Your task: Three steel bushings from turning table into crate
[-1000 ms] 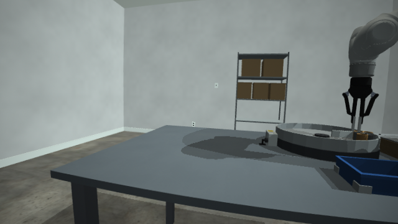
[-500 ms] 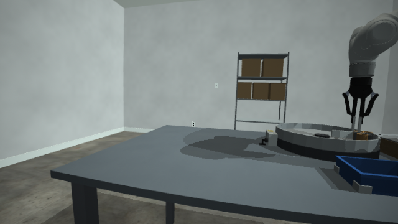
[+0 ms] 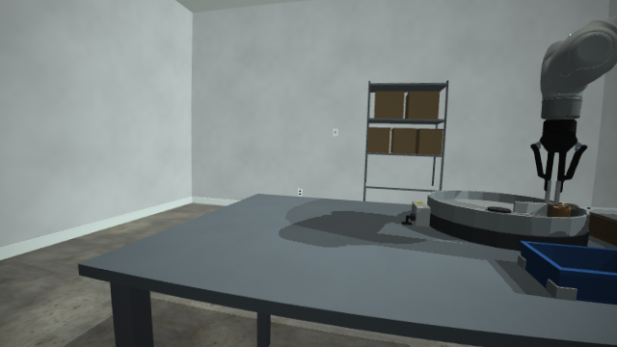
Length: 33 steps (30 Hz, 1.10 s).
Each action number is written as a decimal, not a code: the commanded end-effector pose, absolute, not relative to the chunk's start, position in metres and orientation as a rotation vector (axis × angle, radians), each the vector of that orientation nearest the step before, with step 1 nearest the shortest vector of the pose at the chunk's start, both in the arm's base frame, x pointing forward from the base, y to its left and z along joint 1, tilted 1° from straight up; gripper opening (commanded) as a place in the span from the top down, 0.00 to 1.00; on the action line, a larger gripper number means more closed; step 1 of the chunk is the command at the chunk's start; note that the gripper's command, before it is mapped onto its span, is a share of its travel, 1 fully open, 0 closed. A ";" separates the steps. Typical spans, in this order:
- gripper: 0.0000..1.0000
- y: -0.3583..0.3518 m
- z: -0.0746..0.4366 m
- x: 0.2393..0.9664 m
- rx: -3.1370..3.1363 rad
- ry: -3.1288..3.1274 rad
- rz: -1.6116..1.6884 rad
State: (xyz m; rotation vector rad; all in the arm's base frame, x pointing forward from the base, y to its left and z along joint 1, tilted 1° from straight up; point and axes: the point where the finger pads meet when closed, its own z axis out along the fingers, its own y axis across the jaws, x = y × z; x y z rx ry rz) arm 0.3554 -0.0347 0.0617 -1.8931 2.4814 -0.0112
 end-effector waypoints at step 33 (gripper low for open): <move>0.90 -0.036 0.043 0.357 -1.900 2.476 -0.015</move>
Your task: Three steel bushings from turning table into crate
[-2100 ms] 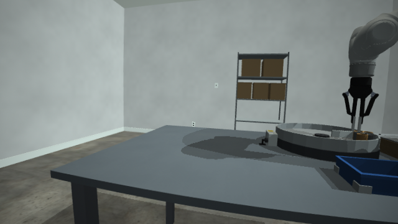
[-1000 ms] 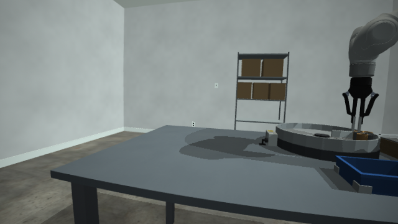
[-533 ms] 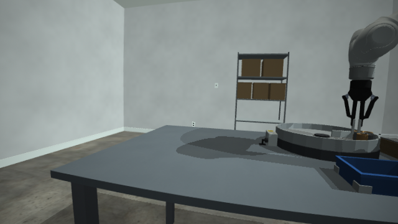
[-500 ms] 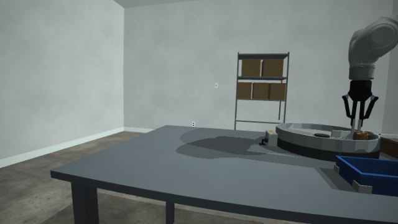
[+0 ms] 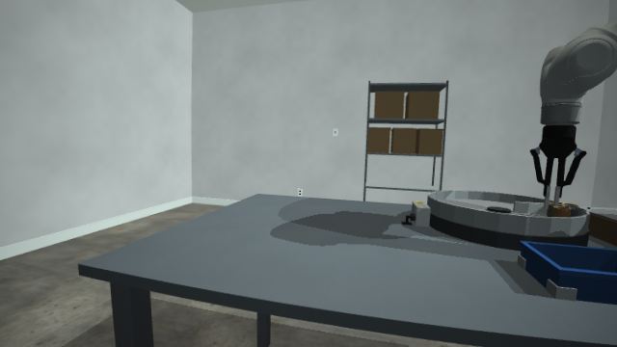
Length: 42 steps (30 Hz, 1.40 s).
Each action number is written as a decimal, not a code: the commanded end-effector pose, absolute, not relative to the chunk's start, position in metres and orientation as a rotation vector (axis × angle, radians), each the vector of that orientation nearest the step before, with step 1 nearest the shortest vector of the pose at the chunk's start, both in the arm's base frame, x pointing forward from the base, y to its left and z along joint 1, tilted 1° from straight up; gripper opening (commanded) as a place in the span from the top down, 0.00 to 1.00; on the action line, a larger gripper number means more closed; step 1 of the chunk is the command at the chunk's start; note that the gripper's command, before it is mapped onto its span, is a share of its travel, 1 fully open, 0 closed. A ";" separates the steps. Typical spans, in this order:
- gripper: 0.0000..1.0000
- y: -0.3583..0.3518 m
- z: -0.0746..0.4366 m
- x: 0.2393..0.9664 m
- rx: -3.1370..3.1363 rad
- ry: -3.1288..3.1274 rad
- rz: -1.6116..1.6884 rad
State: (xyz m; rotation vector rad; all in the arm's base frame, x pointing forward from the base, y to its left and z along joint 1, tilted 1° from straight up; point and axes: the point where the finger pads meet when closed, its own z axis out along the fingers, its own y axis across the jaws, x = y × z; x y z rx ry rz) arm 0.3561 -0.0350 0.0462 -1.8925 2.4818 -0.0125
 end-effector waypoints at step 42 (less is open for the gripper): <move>1.00 -0.036 0.043 0.357 -1.900 2.476 -0.015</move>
